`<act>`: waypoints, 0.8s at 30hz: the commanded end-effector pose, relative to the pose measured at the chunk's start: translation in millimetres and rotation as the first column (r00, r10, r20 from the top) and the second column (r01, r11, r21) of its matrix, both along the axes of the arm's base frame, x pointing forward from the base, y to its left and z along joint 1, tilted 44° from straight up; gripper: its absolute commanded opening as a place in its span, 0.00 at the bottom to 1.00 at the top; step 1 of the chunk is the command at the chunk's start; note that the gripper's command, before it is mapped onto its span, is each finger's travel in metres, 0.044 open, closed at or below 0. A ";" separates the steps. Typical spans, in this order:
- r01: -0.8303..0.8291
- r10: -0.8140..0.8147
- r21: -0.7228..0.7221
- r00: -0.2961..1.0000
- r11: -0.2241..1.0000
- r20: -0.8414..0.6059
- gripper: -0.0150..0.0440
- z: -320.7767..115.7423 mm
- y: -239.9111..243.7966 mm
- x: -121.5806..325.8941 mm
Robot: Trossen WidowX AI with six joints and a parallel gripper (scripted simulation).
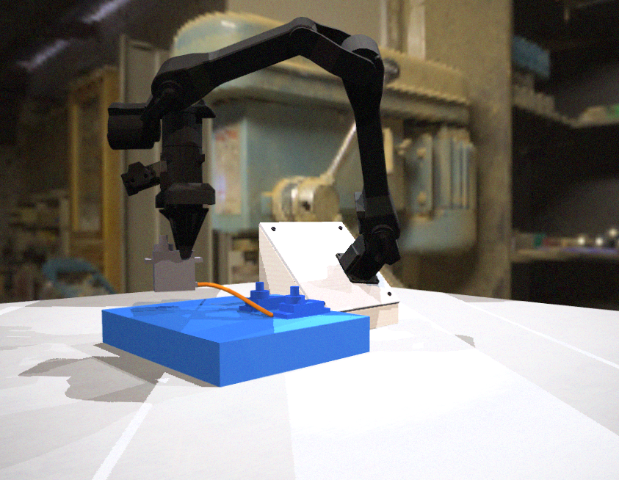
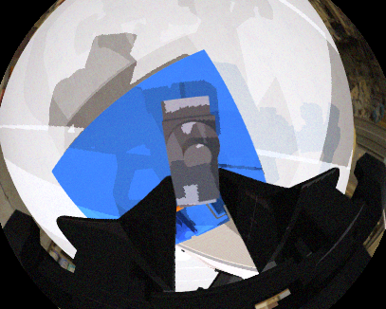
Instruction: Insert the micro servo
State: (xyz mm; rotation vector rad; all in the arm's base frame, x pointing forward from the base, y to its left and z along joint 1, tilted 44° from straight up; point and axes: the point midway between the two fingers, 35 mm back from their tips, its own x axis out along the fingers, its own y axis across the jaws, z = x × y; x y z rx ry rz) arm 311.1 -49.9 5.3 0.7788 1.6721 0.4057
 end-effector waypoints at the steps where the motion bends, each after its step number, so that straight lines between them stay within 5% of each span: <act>1: -0.083 0.083 0.002 0.994 0.997 0.078 0.25 -0.2 -1.2 0.0; 10: -0.287 0.279 -0.008 0.922 0.958 0.270 0.25 -0.2 -1.2 0.0; 24: -0.291 0.282 -0.009 0.920 0.957 0.271 0.25 -1.3 -7.0 -34.9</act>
